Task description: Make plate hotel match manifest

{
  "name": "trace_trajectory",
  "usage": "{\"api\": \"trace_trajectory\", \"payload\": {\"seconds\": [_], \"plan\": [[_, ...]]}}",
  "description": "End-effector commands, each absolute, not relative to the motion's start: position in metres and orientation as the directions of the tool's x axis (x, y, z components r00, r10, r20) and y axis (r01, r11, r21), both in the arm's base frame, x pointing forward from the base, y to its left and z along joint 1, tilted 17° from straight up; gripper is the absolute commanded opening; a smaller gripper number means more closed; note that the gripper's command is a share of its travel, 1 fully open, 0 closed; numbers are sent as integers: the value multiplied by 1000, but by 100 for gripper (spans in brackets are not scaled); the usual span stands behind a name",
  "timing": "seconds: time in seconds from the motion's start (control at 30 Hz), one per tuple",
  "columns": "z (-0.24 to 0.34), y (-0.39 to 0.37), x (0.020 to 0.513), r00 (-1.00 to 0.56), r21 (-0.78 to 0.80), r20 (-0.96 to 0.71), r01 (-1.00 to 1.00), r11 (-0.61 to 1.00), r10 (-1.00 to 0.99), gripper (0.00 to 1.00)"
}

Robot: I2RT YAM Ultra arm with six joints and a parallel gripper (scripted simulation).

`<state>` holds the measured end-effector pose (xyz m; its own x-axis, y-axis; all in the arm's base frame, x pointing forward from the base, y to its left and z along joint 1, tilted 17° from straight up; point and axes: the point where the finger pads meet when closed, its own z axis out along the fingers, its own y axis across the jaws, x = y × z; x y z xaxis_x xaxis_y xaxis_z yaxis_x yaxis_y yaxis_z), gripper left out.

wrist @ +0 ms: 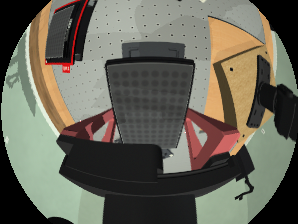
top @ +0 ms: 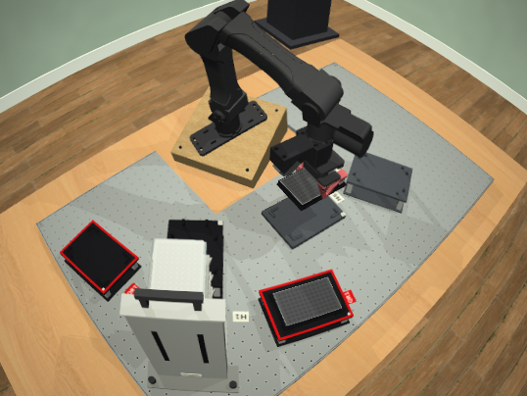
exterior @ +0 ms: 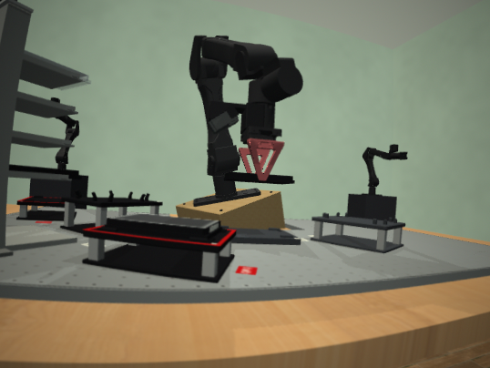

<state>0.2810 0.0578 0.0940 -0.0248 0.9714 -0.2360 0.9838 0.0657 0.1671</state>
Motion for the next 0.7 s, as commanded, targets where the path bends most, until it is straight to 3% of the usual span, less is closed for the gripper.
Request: {"api": "trace_trajectory", "payload": {"seconds": [0.0,0.67], "plan": [[105,60,276,-27,160,-242,985,68,970,86],[151,71,268,-27,160,-242,985,68,970,86]]}}
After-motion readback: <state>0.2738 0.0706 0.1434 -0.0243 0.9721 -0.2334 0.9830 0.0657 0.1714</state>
